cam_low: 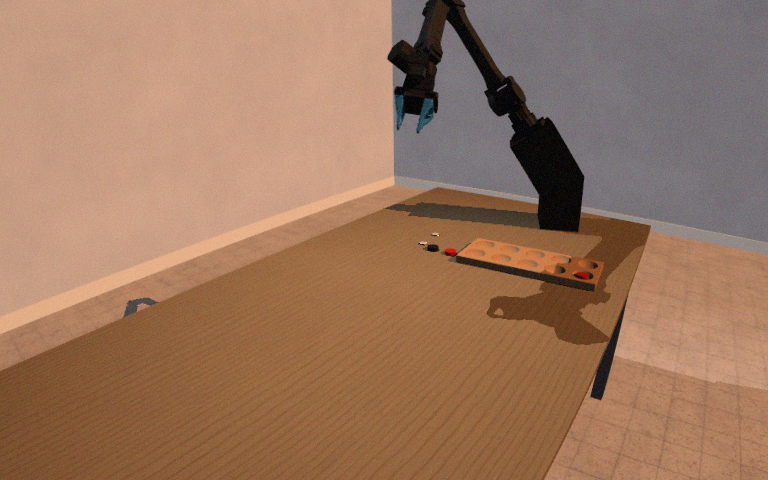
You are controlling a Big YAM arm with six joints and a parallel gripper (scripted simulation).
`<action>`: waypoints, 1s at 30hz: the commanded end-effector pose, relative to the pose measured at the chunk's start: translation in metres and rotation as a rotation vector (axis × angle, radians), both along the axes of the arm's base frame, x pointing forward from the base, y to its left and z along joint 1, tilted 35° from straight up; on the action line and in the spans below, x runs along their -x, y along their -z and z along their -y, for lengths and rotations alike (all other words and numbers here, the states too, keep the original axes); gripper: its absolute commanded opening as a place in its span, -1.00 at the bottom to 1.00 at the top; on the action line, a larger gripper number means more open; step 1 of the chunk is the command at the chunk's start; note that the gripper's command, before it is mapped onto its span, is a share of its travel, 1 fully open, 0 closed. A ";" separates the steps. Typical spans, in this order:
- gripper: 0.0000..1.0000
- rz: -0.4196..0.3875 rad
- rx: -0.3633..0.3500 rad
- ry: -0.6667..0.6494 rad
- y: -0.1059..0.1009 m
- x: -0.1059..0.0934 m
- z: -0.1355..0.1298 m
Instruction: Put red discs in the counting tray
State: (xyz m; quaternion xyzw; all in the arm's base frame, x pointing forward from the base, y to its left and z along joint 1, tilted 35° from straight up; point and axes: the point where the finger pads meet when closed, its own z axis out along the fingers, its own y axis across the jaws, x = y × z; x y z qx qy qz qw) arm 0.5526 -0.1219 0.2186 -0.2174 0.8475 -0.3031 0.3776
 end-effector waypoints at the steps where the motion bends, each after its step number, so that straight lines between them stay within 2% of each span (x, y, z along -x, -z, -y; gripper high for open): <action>1: -0.10 0.078 0.042 -0.010 -0.041 -0.006 0.007; 2: -0.10 0.077 0.042 -0.010 -0.041 -0.006 0.007; 3: -0.10 -0.094 0.089 -0.018 0.022 0.006 0.018; 7: -0.10 -0.077 0.092 -0.017 0.019 0.004 0.018; 8: -0.10 -0.176 0.144 -0.031 0.046 0.013 0.028; 11: -0.10 -0.156 0.148 -0.029 0.042 0.010 0.028; 12: -0.10 -0.257 0.194 -0.048 0.068 0.020 0.037; 14: -0.10 -0.257 0.194 -0.048 0.068 0.020 0.037; 15: -0.10 -0.229 0.201 -0.044 0.062 0.016 0.038; 16: -0.10 -0.336 0.240 -0.067 0.088 0.029 0.046; 19: -0.10 -0.313 0.246 -0.063 0.084 0.025 0.046; 20: -0.10 -0.413 0.281 -0.088 0.108 0.038 0.053; 23: -0.10 -0.392 0.287 -0.084 0.104 0.034 0.054; 24: -0.10 -0.487 0.318 -0.112 0.125 0.047 0.061; 26: -0.10 -0.473 0.322 -0.108 0.123 0.045 0.061; 27: -0.10 -0.558 0.351 -0.136 0.142 0.057 0.067; 30: -0.10 -0.540 0.356 -0.132 0.139 0.053 0.068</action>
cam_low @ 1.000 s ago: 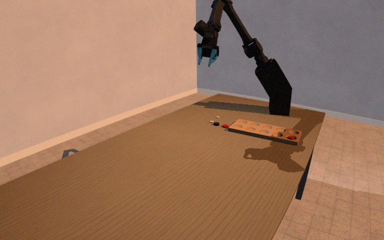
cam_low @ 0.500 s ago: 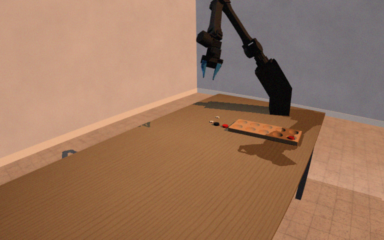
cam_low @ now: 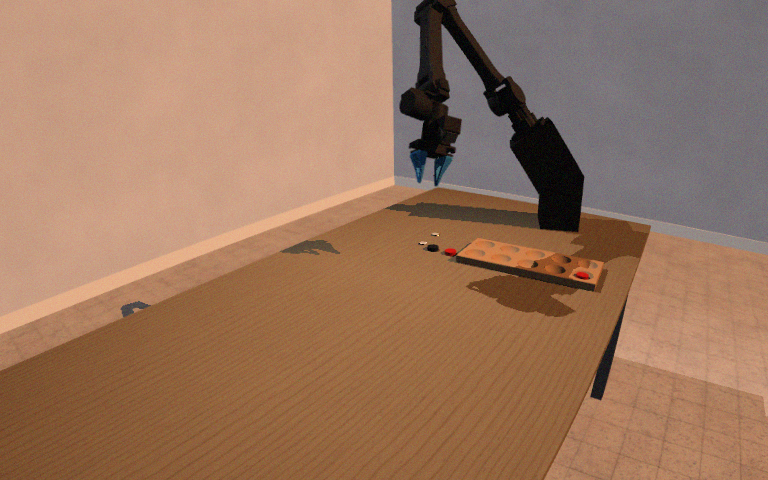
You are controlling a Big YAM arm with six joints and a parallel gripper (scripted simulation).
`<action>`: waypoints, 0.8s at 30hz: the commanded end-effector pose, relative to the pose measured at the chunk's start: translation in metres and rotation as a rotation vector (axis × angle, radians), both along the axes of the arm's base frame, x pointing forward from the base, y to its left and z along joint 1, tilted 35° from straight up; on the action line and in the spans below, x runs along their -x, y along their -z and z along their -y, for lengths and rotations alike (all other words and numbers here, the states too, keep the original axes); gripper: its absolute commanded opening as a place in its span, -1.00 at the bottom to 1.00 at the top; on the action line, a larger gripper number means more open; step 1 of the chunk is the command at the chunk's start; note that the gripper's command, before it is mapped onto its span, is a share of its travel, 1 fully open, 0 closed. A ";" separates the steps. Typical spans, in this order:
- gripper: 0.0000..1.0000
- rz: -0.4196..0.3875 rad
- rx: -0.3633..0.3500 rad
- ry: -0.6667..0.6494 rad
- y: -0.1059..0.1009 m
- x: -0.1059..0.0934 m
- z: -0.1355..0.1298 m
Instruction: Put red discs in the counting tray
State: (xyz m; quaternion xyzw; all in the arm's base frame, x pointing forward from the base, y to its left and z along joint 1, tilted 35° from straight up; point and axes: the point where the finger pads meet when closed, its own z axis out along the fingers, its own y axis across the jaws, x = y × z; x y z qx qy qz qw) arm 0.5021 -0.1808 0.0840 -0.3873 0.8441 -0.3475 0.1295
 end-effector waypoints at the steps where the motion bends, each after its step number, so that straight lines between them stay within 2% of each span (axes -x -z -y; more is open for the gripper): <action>1: -0.10 -0.033 0.033 -0.028 0.005 0.003 0.009; 2: -0.10 -0.121 0.055 -0.050 0.023 0.016 0.014; 3: -0.10 -0.121 0.055 -0.050 0.023 0.016 0.014; 4: -0.10 -0.187 0.078 -0.072 0.037 0.025 0.019; 6: -0.10 -0.166 0.085 -0.071 0.034 0.021 0.020; 7: -0.10 -0.249 0.098 -0.094 0.049 0.034 0.024; 8: -0.10 -0.245 0.100 -0.093 0.049 0.034 0.024; 9: -0.10 -0.307 0.115 -0.115 0.061 0.043 0.028; 10: -0.10 -0.299 0.118 -0.114 0.060 0.042 0.028; 11: -0.10 -0.361 0.130 -0.136 0.071 0.052 0.031; 12: -0.10 -0.352 0.133 -0.135 0.070 0.050 0.032; 13: -0.10 -0.411 0.142 -0.156 0.081 0.060 0.034; 14: -0.10 -0.400 0.146 -0.154 0.079 0.058 0.035; 15: -0.10 -0.455 0.152 -0.174 0.089 0.067 0.037; 18: -0.10 -0.446 0.156 -0.173 0.088 0.065 0.037; 21: -0.10 -0.566 0.171 -0.223 0.108 0.087 0.042; 24: -0.10 -0.630 0.185 -0.255 0.119 0.098 0.046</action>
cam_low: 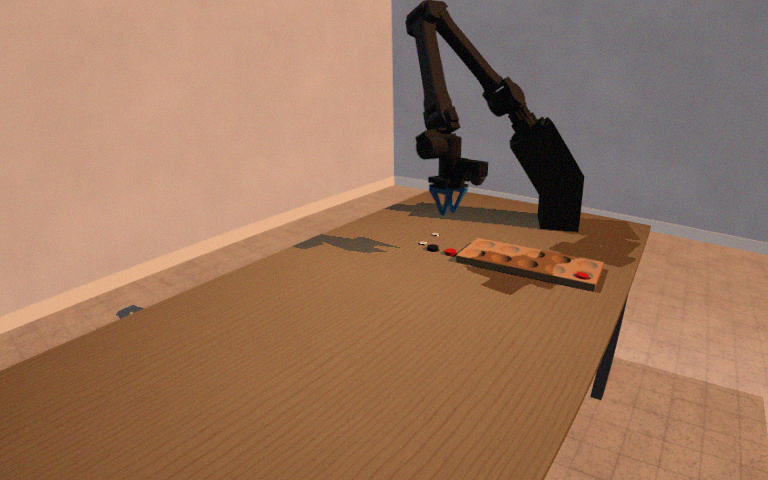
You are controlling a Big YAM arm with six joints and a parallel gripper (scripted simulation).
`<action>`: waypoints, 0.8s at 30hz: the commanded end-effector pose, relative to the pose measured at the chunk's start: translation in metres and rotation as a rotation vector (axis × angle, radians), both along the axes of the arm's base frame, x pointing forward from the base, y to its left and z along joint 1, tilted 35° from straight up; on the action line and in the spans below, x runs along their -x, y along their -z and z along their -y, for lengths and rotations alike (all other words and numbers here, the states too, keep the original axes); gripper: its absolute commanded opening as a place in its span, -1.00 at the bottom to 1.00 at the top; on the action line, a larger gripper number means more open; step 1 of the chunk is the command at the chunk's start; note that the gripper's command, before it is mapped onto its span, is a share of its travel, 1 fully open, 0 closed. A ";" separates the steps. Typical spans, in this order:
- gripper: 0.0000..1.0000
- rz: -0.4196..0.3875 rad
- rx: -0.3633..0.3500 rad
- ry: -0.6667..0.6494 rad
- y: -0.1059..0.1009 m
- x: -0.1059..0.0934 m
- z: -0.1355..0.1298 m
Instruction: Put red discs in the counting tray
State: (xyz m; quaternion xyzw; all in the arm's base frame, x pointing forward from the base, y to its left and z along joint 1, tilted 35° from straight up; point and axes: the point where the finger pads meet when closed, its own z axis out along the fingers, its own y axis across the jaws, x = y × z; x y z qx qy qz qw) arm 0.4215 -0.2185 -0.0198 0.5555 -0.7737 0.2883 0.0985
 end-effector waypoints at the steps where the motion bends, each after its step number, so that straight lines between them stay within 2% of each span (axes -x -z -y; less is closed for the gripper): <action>1: -0.10 -0.114 0.011 -0.058 0.018 0.020 0.009; 5: -0.10 -0.151 0.014 -0.074 0.024 0.027 0.011; 7: -0.10 -0.116 0.029 -0.075 0.007 0.017 0.014; 11: -0.10 -0.112 0.030 -0.076 0.007 0.016 0.015; 12: -0.10 -0.145 0.017 -0.077 0.022 0.022 0.013; 18: -0.10 -0.129 0.023 -0.076 0.016 0.019 0.014; 24: -0.10 -0.135 0.020 -0.077 0.022 0.019 0.014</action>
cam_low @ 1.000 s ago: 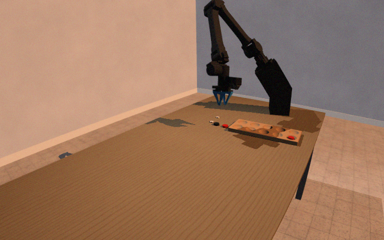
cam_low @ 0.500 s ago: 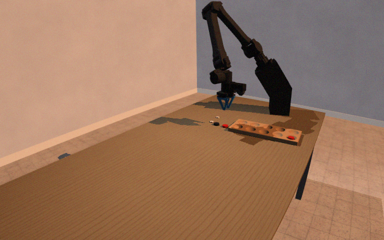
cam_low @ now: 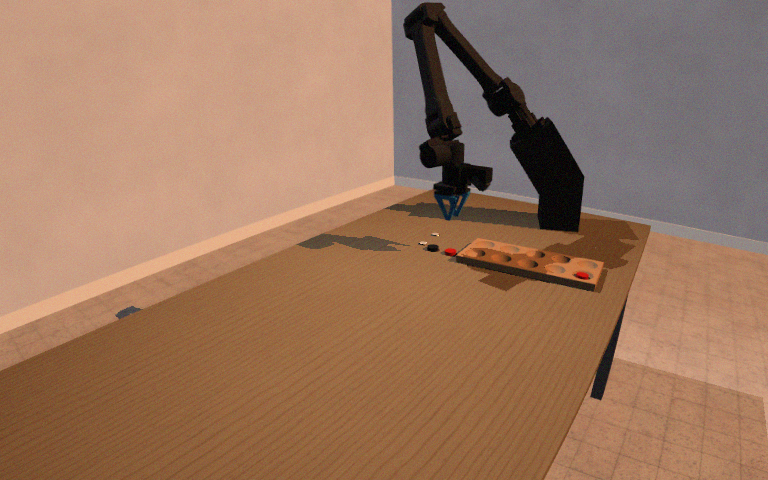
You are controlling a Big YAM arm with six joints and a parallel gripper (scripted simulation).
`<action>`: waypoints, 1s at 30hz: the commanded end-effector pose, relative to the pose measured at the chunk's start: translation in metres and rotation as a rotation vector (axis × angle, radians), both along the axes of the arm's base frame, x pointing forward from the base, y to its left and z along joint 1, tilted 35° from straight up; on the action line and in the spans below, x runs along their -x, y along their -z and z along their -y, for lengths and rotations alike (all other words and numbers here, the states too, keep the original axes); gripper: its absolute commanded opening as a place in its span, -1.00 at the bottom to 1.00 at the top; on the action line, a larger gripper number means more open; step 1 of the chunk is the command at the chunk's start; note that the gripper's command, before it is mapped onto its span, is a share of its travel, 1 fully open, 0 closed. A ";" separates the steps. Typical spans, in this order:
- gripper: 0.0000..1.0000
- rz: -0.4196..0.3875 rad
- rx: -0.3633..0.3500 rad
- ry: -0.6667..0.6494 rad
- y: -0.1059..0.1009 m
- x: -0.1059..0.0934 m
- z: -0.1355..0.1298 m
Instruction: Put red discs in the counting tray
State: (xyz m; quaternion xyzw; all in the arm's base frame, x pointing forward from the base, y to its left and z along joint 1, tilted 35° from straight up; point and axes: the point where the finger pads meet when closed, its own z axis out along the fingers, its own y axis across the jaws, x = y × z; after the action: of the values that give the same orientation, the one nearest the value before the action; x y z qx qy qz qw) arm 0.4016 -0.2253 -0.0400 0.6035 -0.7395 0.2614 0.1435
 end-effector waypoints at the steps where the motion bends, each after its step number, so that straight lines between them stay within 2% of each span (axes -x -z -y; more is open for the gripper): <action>1: -0.10 -0.002 0.002 0.004 0.002 -0.001 0.008; 5: -0.10 0.012 0.005 0.006 -0.003 -0.003 0.009; 8: -0.10 0.008 0.004 0.004 0.002 -0.004 0.010; 22: -0.10 0.018 0.007 0.004 0.005 -0.009 0.017; 30: -0.10 0.010 0.004 0.003 0.017 -0.008 0.021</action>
State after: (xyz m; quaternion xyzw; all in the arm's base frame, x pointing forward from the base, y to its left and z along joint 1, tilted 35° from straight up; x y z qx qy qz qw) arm 0.4048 -0.2354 -0.0559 0.6032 -0.7395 0.2623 0.1430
